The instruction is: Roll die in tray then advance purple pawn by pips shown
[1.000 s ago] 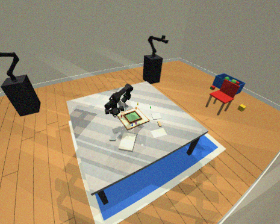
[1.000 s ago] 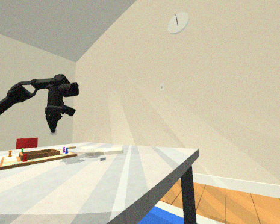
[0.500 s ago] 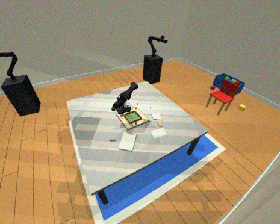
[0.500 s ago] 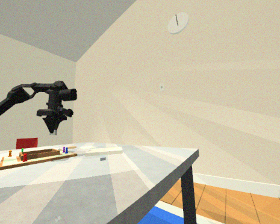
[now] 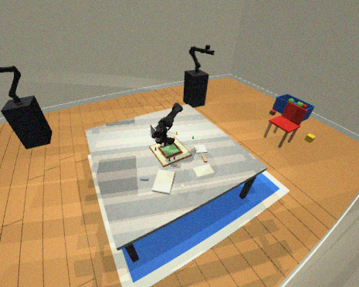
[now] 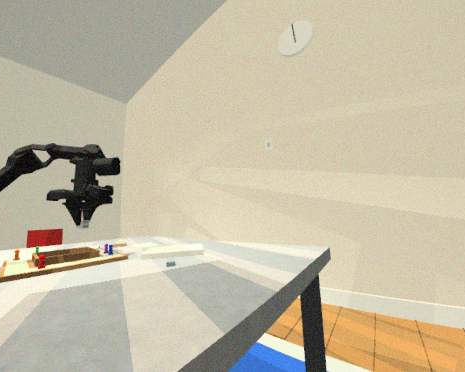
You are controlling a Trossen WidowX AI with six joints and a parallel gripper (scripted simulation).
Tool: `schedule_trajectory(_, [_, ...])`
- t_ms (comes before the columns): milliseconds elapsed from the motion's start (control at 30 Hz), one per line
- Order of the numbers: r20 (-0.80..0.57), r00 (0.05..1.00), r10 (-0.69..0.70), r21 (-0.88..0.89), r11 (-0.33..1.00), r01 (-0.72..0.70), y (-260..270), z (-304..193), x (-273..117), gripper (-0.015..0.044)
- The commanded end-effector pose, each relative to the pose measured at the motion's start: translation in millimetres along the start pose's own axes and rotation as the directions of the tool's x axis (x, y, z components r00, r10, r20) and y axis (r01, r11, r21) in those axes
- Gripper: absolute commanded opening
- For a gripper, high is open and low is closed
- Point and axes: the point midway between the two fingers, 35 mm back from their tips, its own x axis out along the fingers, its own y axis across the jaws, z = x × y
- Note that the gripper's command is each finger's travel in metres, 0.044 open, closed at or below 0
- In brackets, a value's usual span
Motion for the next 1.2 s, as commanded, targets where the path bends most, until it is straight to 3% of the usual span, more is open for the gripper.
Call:
schedule_trajectory(0, [-0.004,1.0,0.006,0.108,0.994,-0.005,5.7,-16.1,4.3,0.0])
schedule_trajectory(533, [-0.018,1.0,0.011,0.522,0.853,0.0,20.0,-81.1,25.3,0.0])
schedule_trajectory(733, [-0.016,1.0,0.006,0.538,0.843,0.003,20.0,-83.9,26.6,0.0])
schedule_trajectory(1167, [0.258,0.92,-0.295,0.549,0.828,0.111,10.0,-86.1,39.4,0.0])
